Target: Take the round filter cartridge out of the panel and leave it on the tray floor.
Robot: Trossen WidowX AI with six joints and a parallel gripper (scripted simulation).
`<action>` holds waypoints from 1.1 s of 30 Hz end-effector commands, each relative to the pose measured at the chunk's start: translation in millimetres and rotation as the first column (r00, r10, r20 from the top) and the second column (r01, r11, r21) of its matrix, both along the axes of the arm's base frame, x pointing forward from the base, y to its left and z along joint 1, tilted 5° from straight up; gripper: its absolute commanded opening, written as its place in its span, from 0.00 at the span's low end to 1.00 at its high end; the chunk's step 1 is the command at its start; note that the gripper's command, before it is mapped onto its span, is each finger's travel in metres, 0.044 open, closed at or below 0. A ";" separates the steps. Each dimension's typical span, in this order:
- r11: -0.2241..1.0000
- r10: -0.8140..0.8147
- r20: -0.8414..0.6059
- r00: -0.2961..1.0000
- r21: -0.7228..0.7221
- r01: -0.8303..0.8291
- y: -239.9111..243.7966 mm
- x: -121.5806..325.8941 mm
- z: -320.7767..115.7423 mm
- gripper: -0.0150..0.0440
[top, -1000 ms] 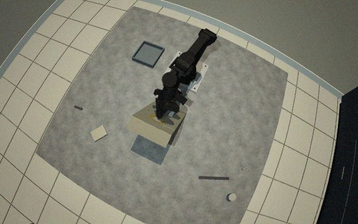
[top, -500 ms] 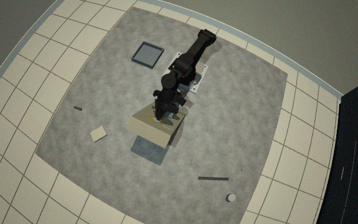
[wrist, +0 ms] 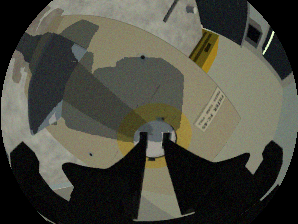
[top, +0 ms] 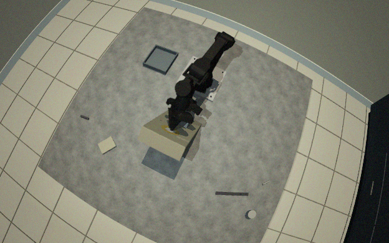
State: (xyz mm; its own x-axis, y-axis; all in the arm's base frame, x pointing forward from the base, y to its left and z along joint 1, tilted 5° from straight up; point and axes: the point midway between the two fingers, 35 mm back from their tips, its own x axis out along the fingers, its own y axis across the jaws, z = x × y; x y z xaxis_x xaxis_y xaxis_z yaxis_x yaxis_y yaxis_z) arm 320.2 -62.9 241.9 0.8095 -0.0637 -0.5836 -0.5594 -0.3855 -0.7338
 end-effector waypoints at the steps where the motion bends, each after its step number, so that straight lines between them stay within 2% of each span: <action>1: 1.000 -0.005 0.001 1.000 0.001 0.005 -0.5 0.6 1.5 0.40; 33: 1.000 -0.005 0.001 1.000 0.001 0.005 -0.8 2.6 -0.9 0.40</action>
